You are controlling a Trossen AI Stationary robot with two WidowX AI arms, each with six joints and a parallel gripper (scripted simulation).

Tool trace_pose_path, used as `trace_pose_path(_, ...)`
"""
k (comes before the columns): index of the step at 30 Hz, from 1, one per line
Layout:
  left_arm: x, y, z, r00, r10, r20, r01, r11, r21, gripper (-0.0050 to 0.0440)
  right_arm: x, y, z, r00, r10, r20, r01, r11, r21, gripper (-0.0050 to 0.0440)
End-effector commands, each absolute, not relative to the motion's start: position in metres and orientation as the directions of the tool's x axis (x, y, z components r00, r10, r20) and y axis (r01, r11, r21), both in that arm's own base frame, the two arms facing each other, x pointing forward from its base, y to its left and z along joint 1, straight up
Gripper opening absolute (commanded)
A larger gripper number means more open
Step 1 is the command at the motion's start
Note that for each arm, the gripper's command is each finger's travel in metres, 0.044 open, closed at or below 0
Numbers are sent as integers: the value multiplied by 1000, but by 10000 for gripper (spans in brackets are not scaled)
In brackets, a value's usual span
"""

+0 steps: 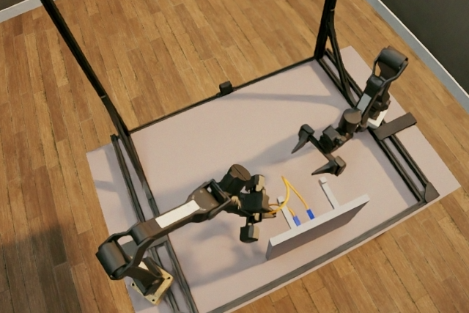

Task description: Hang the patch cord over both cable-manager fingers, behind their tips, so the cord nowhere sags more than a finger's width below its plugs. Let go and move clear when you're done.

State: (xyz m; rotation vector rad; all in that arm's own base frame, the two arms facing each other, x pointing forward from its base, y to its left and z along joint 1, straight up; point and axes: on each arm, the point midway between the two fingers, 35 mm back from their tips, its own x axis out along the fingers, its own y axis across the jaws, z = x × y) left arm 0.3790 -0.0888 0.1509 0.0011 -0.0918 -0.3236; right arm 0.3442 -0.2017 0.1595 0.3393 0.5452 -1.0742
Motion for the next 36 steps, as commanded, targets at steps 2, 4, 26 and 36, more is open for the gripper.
trace_pose_path(2,368,-76,123,956,-293,9,293,956,-1,440,345,-202,168,377,-738,-560,896,445,17,25)
trace_pose_path(4,367,-75,120,957,-290,0,290,957,-3,440,345,-202,168,377,-738,-560,896,445,17,25)
trace_pose_path(26,373,-77,124,957,-291,12,291,957,-1,440,345,-202,168,377,-738,-560,896,445,17,25)
trace_pose_path(36,377,-79,124,957,-291,11,291,957,-1,440,345,-202,168,377,-738,-560,896,445,17,25)
